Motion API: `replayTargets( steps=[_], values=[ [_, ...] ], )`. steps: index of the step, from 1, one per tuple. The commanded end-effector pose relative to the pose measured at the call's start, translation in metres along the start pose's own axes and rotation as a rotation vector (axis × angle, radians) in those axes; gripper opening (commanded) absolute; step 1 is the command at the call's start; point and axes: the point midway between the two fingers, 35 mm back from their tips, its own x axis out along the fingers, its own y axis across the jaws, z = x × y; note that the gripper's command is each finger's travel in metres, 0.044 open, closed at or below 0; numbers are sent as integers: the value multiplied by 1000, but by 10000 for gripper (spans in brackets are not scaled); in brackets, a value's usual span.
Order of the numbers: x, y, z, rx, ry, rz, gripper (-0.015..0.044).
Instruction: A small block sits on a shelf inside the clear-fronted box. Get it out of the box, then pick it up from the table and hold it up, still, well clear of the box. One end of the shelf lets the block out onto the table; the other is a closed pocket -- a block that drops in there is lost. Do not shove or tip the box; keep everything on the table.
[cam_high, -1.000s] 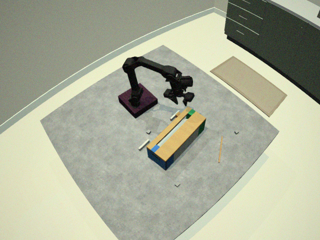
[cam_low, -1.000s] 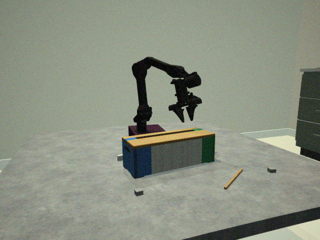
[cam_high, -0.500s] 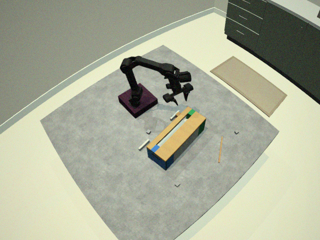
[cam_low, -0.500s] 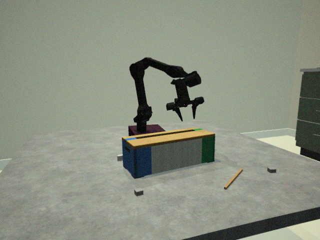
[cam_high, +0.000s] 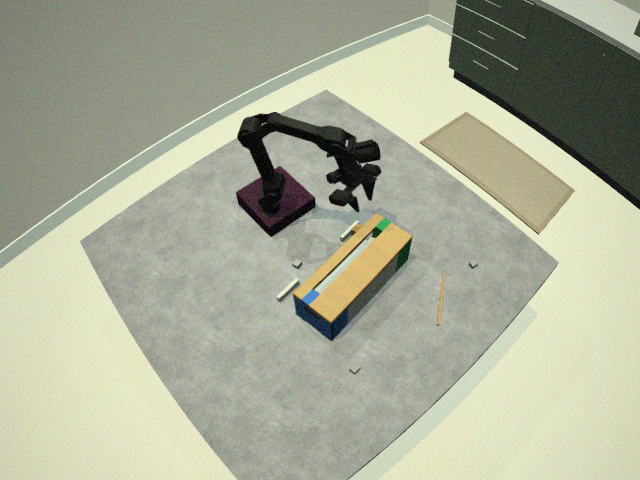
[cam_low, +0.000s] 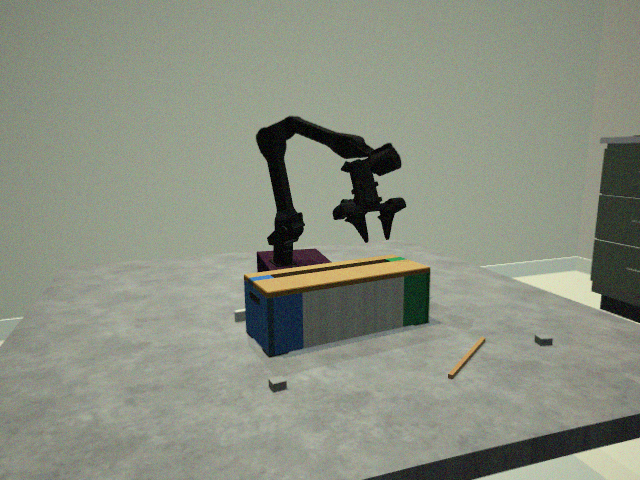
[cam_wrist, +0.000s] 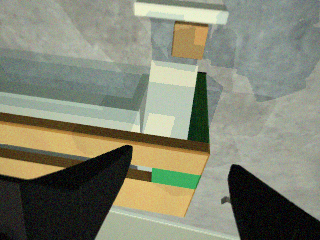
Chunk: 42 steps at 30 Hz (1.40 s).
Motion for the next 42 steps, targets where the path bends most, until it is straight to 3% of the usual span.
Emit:
replayTargets(
  steps=[1,8,42],
  values=[
    [25,2,10,4,-6,13,285],
    [82,7,38,-19,-12,13,285],
    [126,6,59,-20,-12,13,285]
  ],
)
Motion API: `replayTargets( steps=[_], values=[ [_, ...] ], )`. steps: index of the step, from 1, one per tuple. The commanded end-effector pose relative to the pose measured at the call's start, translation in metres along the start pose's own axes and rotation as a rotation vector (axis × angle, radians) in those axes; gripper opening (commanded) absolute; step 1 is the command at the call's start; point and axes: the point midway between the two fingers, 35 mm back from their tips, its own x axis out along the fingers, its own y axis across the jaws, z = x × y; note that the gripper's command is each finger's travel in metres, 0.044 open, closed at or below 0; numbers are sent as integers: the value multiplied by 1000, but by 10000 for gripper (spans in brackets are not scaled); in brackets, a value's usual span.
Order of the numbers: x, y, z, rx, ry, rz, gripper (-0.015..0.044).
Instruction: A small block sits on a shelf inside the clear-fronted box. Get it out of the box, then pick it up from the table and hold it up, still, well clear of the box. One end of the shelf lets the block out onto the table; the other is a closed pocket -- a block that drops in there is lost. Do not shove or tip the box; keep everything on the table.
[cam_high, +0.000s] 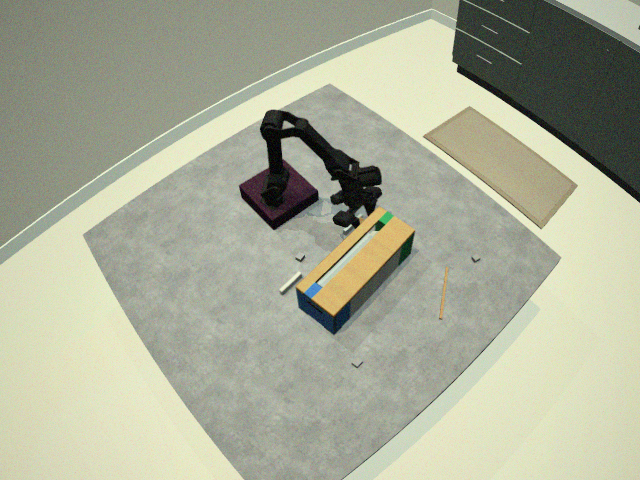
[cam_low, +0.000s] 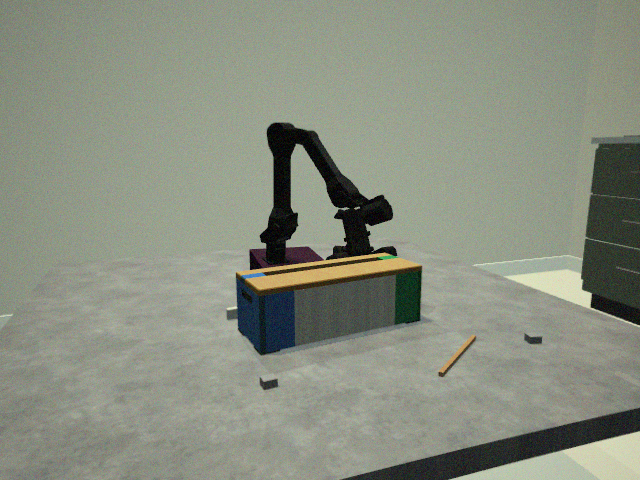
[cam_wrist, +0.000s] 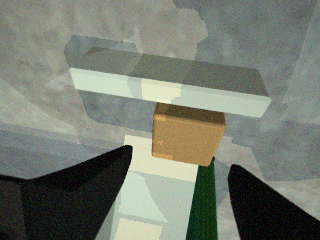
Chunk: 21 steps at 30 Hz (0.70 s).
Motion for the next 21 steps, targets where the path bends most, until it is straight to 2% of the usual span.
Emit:
replayTargets(
  steps=[1,10,18,20,21],
  values=[
    [7,1,6,-4,-10,3,285],
    [17,1,13,-4,-11,3,285],
    [17,1,13,-4,-11,3,75],
    [17,1,13,-4,-11,3,62],
    [16,1,12,-4,-11,3,35]
  ],
)
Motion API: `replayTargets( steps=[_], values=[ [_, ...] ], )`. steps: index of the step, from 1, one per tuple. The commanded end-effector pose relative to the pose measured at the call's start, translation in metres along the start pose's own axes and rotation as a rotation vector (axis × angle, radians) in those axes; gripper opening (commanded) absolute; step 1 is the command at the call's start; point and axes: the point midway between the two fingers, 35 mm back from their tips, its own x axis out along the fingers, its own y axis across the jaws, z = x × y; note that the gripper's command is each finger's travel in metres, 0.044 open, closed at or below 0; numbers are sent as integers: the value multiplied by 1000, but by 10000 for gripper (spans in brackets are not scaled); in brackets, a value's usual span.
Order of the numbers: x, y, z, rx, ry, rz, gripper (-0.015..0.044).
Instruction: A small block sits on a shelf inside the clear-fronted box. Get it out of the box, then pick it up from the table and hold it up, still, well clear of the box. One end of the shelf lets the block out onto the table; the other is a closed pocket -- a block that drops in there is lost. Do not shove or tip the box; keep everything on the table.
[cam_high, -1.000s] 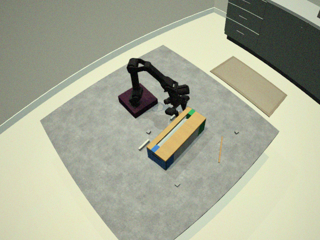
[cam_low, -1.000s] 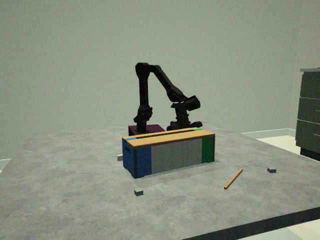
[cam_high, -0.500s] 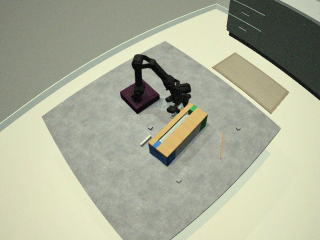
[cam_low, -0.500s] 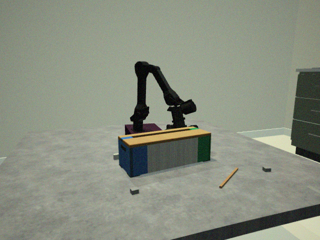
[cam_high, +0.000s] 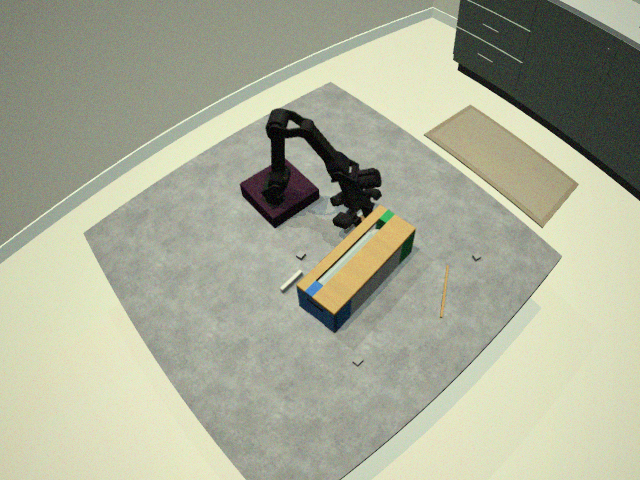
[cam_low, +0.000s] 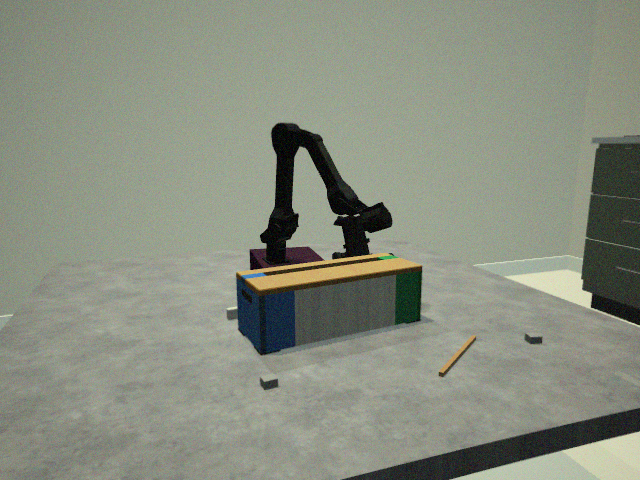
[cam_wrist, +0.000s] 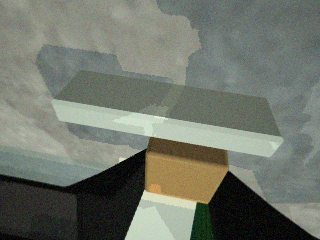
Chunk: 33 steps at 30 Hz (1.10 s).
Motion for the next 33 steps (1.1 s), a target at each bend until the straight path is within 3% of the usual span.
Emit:
replayTargets(
  steps=[1,11,16,33],
  values=[
    [-2,0,-1,0,-4,-1,9],
    [-53,-1,-25,0,0,-1,0],
    [-60,1,-27,-9,1,-5,0],
    [-131,25,-37,-249,41,-128,0]
  ],
)
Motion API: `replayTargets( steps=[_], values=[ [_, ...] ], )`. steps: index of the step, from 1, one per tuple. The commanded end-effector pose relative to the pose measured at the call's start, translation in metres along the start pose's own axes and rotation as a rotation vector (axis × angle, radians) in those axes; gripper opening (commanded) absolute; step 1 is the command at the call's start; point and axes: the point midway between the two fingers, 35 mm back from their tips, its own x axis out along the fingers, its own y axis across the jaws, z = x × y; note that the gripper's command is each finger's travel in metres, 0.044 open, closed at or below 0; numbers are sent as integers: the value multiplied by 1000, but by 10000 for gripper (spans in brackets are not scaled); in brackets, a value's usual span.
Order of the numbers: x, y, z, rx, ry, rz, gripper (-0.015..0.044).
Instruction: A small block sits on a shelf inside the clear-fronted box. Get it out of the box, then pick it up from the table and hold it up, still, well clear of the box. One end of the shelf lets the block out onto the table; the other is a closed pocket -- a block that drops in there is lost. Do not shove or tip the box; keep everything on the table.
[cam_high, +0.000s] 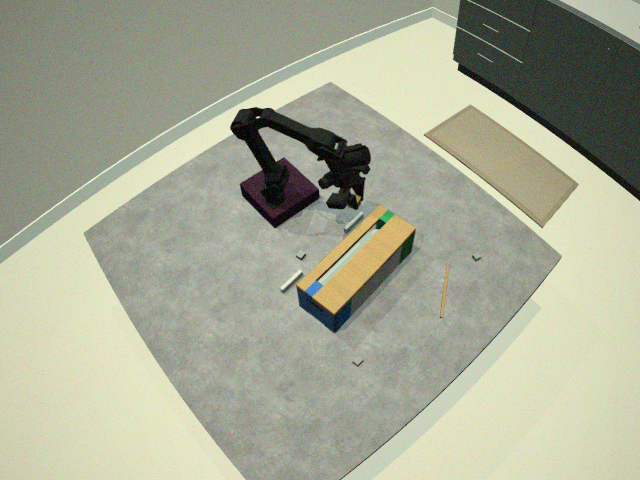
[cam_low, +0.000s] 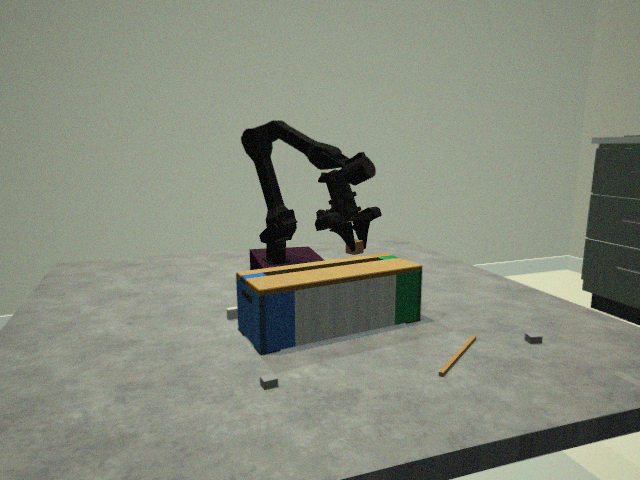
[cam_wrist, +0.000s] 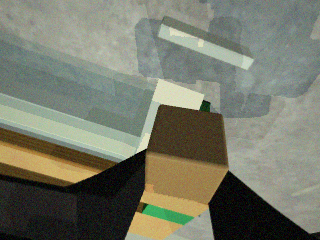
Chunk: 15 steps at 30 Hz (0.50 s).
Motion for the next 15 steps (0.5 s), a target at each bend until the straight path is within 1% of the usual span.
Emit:
replayTargets(
  steps=[1,8,15],
  values=[
    [-18,4,0,-59,19,-30,0],
    [-46,9,5,-155,50,-68,0],
    [-47,10,5,-158,51,-69,0]
  ],
)
